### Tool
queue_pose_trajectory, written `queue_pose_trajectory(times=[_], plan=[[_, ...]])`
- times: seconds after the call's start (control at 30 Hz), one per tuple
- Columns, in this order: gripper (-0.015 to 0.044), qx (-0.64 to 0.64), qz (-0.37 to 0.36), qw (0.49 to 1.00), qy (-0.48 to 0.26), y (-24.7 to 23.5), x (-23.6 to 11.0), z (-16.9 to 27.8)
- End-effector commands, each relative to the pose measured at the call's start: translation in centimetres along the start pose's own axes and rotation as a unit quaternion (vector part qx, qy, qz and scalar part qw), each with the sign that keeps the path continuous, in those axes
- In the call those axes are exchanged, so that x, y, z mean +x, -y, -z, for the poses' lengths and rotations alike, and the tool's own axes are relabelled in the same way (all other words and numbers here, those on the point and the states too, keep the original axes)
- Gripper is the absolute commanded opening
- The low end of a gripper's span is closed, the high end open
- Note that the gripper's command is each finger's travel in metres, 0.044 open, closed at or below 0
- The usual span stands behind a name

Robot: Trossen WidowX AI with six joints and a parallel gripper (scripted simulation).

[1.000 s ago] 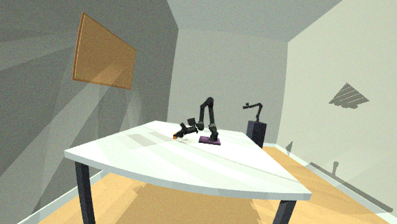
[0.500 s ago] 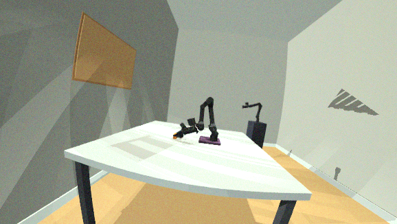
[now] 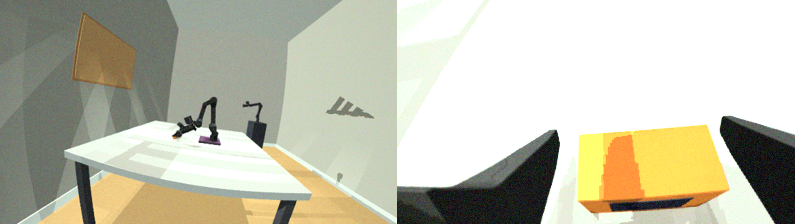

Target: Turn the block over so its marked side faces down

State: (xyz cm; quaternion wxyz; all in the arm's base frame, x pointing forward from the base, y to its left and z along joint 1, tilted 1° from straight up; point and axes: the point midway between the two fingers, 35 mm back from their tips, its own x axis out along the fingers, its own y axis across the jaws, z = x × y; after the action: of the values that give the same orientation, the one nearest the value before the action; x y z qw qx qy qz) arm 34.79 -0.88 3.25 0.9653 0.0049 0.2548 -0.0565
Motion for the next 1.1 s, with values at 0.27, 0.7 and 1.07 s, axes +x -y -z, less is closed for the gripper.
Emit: queue_pose_trajectory(times=[0.27, 0.7, 1.07], plan=[[0.0440, 0.001, -0.001, 0.979, -0.204, 0.1, -5.6, -4.2], [0.0440, 0.000, 0.000, 0.977, -0.215, 0.1, -6.3, -4.4], [0.0440, -0.004, 0.000, 0.932, -0.364, 0.0, -4.9, -7.2]])
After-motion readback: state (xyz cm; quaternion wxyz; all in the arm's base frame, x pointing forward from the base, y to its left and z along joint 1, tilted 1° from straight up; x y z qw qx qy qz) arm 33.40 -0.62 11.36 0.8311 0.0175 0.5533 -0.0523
